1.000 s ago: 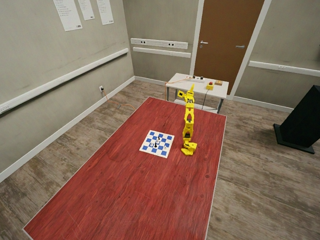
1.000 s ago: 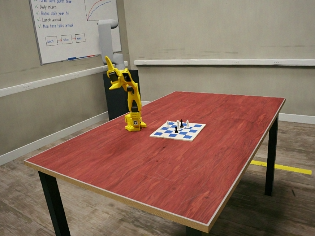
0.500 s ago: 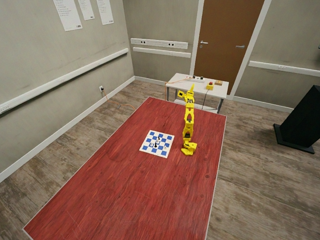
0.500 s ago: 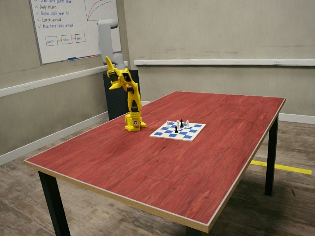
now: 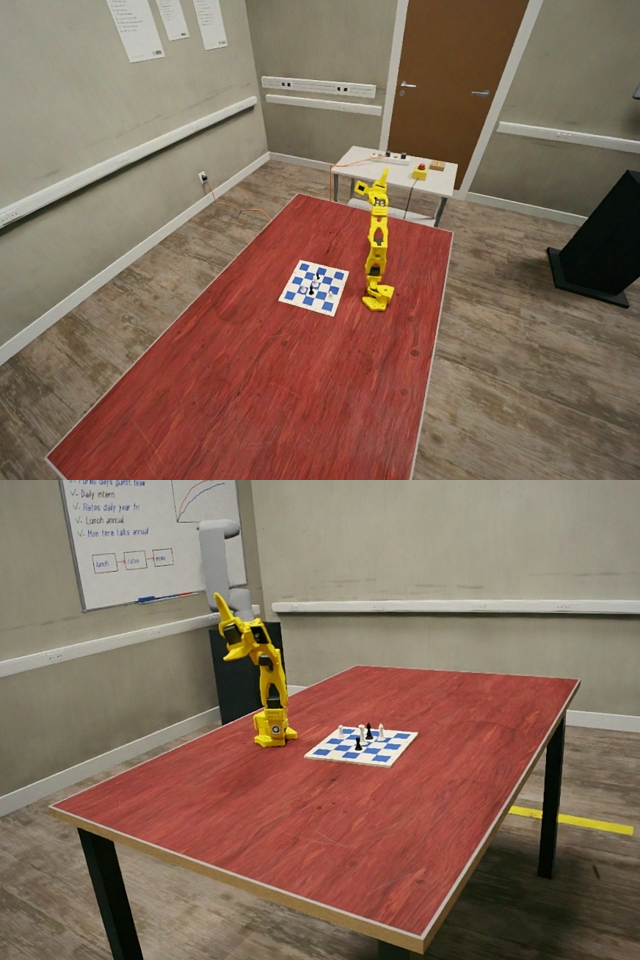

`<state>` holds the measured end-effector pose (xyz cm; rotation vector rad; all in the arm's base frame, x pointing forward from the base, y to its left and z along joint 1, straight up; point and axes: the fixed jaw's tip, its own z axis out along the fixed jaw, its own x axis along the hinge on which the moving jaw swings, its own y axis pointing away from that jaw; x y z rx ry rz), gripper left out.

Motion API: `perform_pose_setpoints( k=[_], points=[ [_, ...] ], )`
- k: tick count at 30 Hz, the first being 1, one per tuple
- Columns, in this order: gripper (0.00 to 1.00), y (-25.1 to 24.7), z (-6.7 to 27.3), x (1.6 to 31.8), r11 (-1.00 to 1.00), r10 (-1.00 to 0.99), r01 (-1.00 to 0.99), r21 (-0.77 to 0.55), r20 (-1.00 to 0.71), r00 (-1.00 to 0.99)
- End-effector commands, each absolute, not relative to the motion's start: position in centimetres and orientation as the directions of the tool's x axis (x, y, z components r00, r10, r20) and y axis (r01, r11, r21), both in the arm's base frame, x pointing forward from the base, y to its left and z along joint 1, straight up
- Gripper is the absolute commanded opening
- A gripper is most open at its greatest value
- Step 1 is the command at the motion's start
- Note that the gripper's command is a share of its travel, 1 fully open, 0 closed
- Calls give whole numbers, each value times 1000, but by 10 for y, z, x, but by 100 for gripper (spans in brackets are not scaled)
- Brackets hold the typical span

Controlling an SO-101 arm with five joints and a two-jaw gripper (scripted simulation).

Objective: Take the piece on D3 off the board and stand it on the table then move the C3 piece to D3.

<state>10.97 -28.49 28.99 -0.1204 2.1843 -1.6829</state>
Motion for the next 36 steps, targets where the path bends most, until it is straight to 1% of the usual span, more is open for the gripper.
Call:
perform_pose_setpoints(
  k=[1,3,17,21,25,28,30,31,33,34,36],
  points=[
    [97,-270,292,118,305,-319,191,-933,-289,-903],
    [95,-259,292,125,333,-334,213,-919,-326,-885],
    [90,-229,289,139,417,-364,260,-871,-422,-830],
    [87,-211,285,147,475,-374,280,-834,-479,-794],
    [87,-211,285,147,475,-374,280,-834,-479,-794],
    [83,-190,280,153,539,-376,295,-789,-539,-754],
    [83,-190,280,153,539,-376,295,-789,-539,-754],
    [81,-179,276,155,573,-373,300,-763,-568,-733],
    [81,-179,276,155,573,-373,300,-763,-568,-733],
    [79,-168,273,157,607,-369,302,-735,-598,-712],
    [79,-168,273,157,607,-369,302,-735,-598,-712]
  ],
)
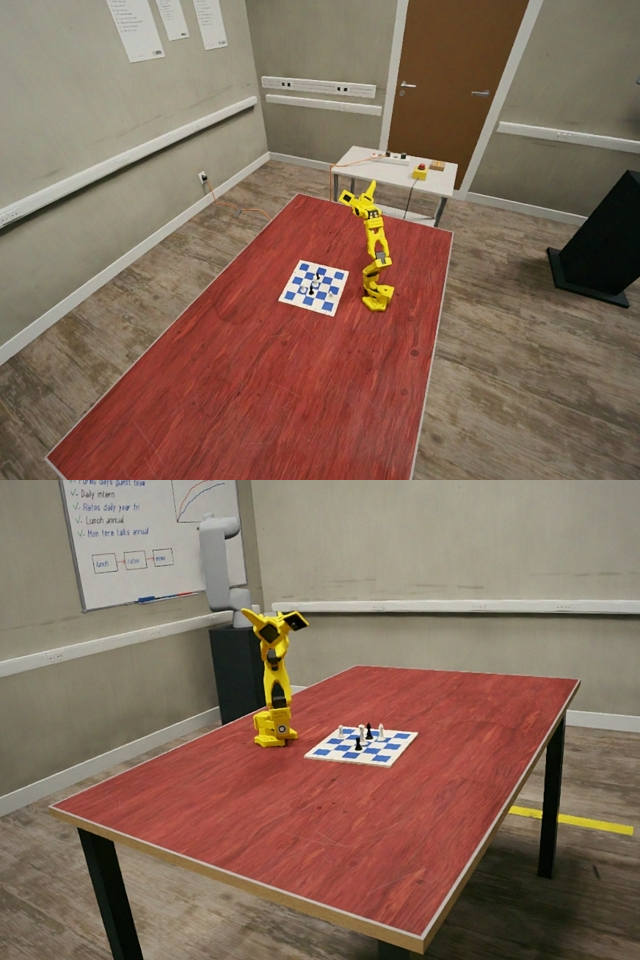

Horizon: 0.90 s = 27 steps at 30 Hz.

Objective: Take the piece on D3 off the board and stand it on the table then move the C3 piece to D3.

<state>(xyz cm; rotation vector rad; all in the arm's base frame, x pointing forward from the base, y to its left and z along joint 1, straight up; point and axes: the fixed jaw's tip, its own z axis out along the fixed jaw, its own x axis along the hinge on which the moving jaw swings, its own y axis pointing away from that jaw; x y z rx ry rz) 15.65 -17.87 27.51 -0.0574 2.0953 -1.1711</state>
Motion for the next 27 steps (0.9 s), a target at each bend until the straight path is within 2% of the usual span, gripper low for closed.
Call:
perform_pose_setpoints(
  k=[1,10,27],
  points=[
    [77,-156,268,159,642,-362,303,-705,-626,-690],
    [73,-134,259,160,710,-340,298,-639,-680,-649],
    [61,-75,221,155,877,-227,239,-417,-797,-559]
  ],
)
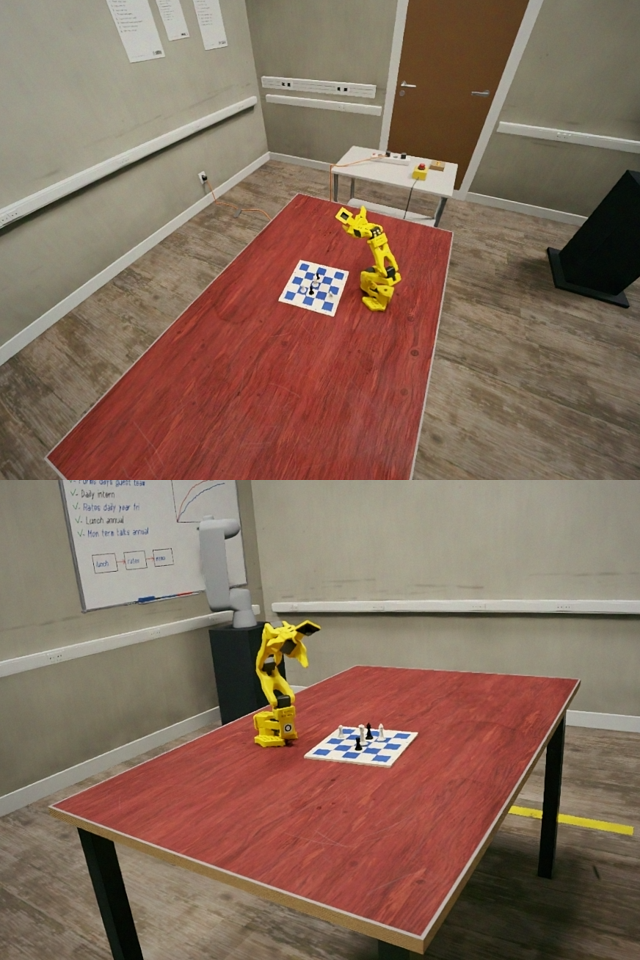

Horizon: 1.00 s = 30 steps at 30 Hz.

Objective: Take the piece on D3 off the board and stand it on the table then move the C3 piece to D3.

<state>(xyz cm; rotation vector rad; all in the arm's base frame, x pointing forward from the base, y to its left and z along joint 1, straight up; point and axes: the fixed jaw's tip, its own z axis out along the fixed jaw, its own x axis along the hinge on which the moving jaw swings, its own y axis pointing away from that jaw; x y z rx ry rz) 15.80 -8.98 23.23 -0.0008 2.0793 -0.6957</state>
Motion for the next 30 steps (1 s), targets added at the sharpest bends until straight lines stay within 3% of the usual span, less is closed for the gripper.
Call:
perform_pose_setpoints(
  k=[1,30],
  points=[
    [61,-75,221,155,877,-227,239,-417,-797,-559],
    [42,-11,150,137,993,5,99,-59,-837,-548]
  ],
)
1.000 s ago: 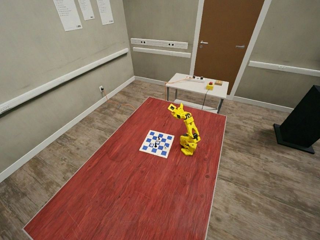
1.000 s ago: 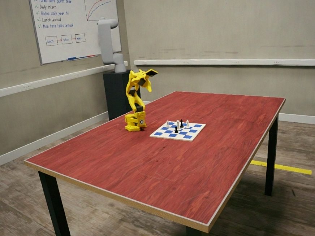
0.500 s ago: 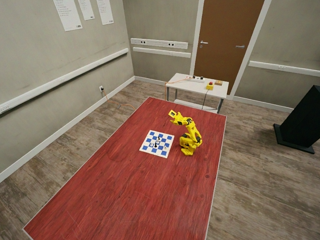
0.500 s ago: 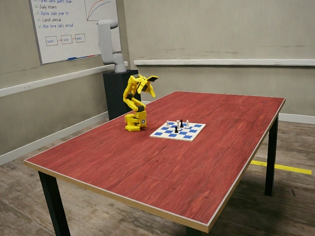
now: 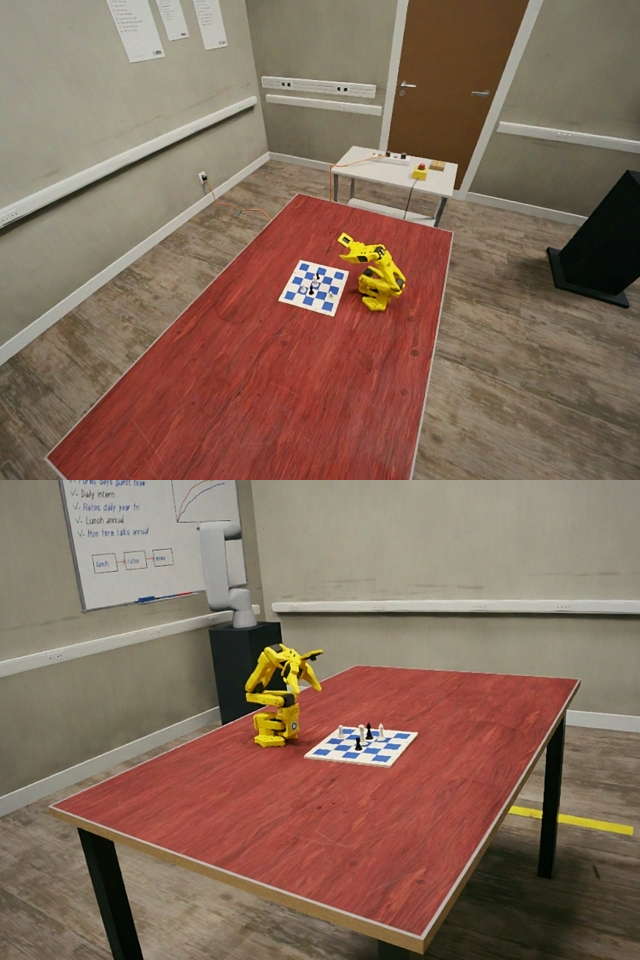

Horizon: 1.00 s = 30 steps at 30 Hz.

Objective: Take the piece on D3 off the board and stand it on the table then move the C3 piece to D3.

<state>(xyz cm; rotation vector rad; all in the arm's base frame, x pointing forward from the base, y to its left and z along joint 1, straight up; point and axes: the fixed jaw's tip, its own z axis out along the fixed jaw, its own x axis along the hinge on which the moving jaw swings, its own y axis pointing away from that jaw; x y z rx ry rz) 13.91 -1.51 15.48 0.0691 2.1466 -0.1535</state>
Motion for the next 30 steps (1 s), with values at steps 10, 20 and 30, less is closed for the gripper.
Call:
perform_pose_setpoints(
  k=[10,20,30],
  points=[
    [40,-7,143,136,996,24,88,-30,-833,-553],
    [40,-7,143,136,996,24,88,-30,-833,-553],
    [40,-7,143,136,996,24,88,-30,-833,-553]
  ],
)
